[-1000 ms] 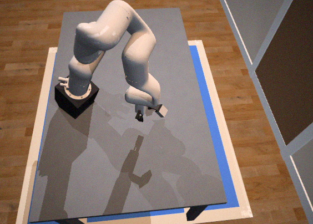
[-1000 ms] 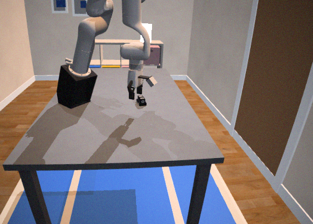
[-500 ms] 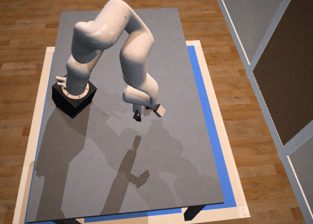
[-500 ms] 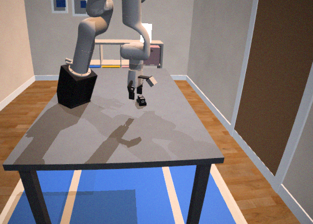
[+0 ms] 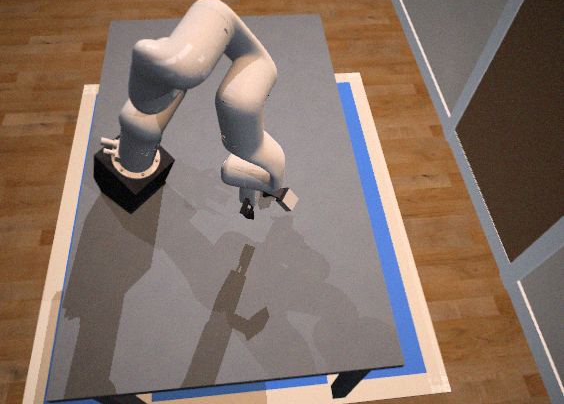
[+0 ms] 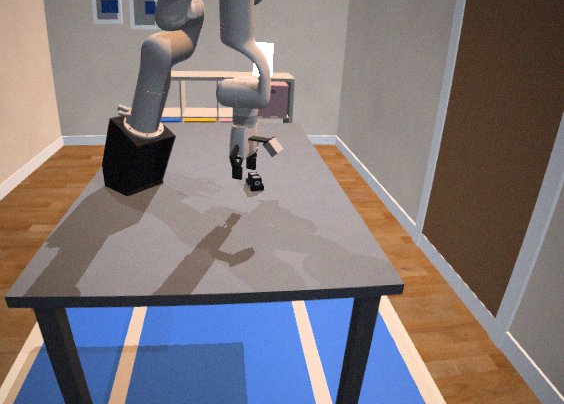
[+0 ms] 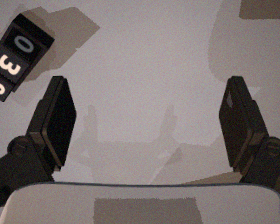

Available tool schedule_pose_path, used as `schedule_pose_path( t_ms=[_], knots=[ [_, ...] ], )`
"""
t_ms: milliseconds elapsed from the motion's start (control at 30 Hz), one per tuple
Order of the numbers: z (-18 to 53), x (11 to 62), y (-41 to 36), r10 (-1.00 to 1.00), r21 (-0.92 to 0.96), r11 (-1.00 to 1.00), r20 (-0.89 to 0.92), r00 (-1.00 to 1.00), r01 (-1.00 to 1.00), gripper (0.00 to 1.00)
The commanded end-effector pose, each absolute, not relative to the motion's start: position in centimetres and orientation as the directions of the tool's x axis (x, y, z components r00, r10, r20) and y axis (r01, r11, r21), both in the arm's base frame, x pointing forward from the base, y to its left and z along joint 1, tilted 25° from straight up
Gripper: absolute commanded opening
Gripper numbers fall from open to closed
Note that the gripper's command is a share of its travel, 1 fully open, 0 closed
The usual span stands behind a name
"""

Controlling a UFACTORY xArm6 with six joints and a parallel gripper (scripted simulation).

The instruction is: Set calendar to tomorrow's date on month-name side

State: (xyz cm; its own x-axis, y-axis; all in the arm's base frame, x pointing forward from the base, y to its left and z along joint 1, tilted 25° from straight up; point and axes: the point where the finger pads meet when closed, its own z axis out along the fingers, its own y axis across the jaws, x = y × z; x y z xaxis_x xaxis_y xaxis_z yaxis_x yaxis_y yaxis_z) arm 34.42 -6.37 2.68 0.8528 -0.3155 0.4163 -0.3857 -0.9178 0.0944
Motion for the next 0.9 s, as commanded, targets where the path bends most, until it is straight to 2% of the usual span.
schedule_pose_path(
  t_ms=[0,867],
  knots=[
    [3.0,34.4,-6.3,-0.315,0.094,-0.918,0.418,0.852,-0.386,1.00],
    [7.5,32.6,-5.1,-0.315,0.094,-0.918,0.418,0.852,-0.386,1.00]
  ],
)
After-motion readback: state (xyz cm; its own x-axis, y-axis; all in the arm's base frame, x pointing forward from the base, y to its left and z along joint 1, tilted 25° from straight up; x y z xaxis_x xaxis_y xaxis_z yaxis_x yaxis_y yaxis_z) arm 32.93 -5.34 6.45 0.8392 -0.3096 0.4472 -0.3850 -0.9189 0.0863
